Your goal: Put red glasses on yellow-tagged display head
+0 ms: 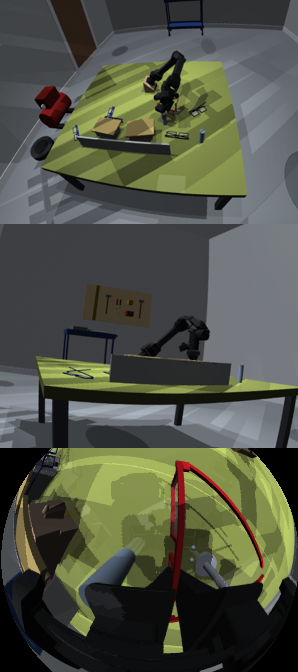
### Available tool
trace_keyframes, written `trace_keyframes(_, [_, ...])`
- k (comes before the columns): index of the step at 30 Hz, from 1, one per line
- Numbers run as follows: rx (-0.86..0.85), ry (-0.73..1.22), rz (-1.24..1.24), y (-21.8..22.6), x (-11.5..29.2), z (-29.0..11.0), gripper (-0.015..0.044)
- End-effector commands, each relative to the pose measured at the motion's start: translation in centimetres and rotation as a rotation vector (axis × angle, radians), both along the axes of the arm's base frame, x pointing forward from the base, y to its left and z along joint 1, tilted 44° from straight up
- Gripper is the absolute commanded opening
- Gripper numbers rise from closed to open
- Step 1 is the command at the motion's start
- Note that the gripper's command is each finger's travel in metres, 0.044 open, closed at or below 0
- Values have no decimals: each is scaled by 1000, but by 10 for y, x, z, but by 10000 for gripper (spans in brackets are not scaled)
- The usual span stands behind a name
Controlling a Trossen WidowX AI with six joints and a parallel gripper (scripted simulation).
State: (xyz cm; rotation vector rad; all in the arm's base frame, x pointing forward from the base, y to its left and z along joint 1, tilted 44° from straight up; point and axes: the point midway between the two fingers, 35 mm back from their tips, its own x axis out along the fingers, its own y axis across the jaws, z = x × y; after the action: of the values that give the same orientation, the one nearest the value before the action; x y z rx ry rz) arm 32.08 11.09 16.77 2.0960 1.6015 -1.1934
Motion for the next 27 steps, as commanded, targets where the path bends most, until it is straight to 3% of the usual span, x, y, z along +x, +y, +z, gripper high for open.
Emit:
trace_keyframes(1, [2, 1, 3, -3, -1, -4, 0])
trace_keyframes(27, [1, 1, 3, -18, -5, -19, 0])
